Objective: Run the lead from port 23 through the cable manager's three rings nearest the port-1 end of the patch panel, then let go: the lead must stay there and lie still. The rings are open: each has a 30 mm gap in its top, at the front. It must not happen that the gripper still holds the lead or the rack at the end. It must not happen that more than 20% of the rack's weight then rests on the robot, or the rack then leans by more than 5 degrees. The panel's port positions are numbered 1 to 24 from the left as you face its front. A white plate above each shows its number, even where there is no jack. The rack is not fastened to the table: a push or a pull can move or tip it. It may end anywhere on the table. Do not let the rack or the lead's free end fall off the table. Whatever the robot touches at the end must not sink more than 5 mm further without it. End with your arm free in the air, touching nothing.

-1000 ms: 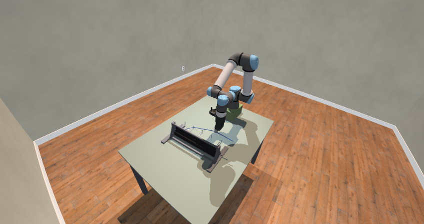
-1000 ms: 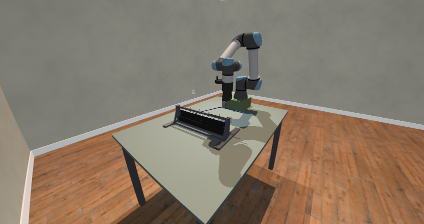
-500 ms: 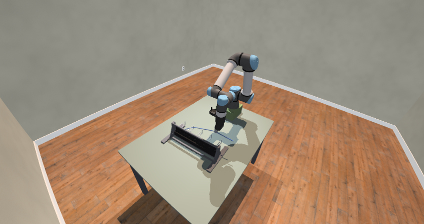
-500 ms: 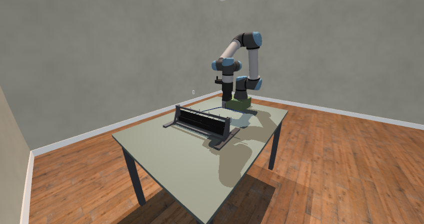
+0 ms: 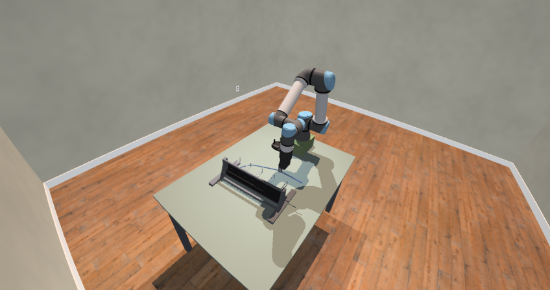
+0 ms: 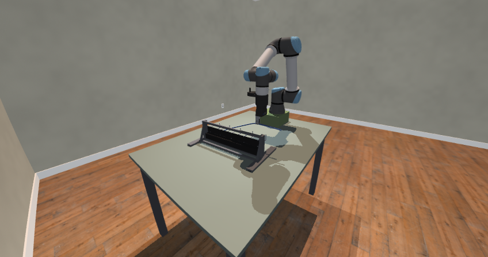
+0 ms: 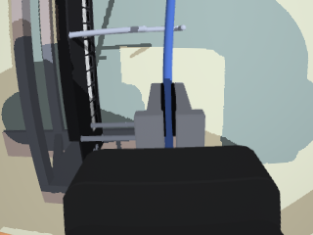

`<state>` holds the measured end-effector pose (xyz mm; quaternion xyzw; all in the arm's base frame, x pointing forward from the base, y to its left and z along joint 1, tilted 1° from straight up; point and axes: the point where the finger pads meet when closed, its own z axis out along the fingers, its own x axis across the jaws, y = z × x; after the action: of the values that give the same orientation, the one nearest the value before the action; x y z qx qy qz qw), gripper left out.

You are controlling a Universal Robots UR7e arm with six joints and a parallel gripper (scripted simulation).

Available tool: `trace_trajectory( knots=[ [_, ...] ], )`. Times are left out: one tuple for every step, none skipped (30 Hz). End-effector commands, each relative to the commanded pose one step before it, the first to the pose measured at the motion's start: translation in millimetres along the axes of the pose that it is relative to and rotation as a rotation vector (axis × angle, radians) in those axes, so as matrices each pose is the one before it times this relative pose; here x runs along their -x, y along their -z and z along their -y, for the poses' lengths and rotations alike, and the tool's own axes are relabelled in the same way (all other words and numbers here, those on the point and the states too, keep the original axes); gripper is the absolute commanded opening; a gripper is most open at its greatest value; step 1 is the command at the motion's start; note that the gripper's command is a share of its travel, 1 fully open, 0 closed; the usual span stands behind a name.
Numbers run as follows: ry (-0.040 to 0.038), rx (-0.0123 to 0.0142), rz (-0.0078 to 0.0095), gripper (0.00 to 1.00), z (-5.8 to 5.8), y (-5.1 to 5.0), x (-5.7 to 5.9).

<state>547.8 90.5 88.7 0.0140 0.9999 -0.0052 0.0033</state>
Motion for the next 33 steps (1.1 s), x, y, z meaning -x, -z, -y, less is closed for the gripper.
trace_trajectory(
  knots=[
    [0.00267, 0.00655, 0.00601, 0.00, -3.17, -0.42, 1.30],
    [0.00000, 0.00000, 0.00000, 0.00, 0.00, -0.81, 0.00],
    [0.00000, 0.00000, 0.00000, 0.00, 0.00, -0.88, 0.00],
    [0.00000, 0.00000, 0.00000, 0.00, 0.00, -0.95, 0.00],
    [0.00000, 0.00000, 0.00000, 0.00, 0.00, -1.02, 0.00],
    [0.00000, 0.00000, 0.00000, 0.00, 0.00, -1.09, 0.00],
    [0.00000, 0.00000, 0.00000, 0.00, 0.00, -1.16, 0.00],
    [0.00000, 0.00000, 0.00000, 0.00, 0.00, -1.23, 0.00],
    [0.00000, 0.00000, 0.00000, 0.00, 0.00, -1.30, 0.00],
    [0.00000, 0.00000, 0.00000, 0.00, 0.00, -1.36, -0.01],
    [0.00000, 0.00000, 0.00000, 0.00, 0.00, -1.43, 0.01],
    [0.00000, 0.00000, 0.00000, 0.00, 0.00, -1.49, 0.00],
    [0.00000, 0.00000, 0.00000, 0.00, 0.00, -1.55, 0.00],
    [0.00000, 0.00000, 0.00000, 0.00, 0.00, -1.61, 0.00],
    [0.00000, 0.00000, 0.00000, 0.00, 0.00, 0.00, 0.00],
    [0.00000, 0.00000, 0.00000, 0.00, 0.00, 0.00, 0.00],
    [0.00000, 0.00000, 0.00000, 0.00, 0.00, -1.66, 0.00],
    [0.00000, 0.00000, 0.00000, 0.00, 0.00, -1.71, -0.01],
    [0.00000, 0.00000, 0.00000, 0.00, 0.00, -1.76, 0.00],
    [0.00000, 0.00000, 0.00000, 0.00, 0.00, -1.81, 0.00],
    [0.00000, 0.00000, 0.00000, 0.00, 0.00, -1.85, -0.01],
    [0.00000, 0.00000, 0.00000, 0.00, 0.00, -1.89, 0.01],
    [0.00000, 0.00000, 0.00000, 0.00, 0.00, -1.92, 0.00],
    [0.00000, 0.00000, 0.00000, 0.00, 0.00, -1.96, 0.00],
    [0.00000, 0.00000, 0.00000, 0.00, 0.00, -1.99, 0.00],
    [0.00000, 0.00000, 0.00000, 0.00, 0.00, -2.01, -0.01],
    [0.00000, 0.00000, 0.00000, 0.00, 0.00, -2.03, 0.01],
    [0.00000, 0.00000, 0.00000, 0.00, 0.00, -2.05, 0.00],
    [0.00000, 0.00000, 0.00000, 0.00, 0.00, -2.06, 0.00],
    [0.00000, 0.00000, 0.00000, 0.00, 0.00, -2.07, 0.00],
    [0.00000, 0.00000, 0.00000, 0.00, 0.00, -2.07, 0.00],
    [0.00000, 0.00000, 0.00000, 0.00, 0.00, 0.00, 0.00],
    [0.00000, 0.00000, 0.00000, 0.00, 0.00, 0.00, 0.00]
  ],
)
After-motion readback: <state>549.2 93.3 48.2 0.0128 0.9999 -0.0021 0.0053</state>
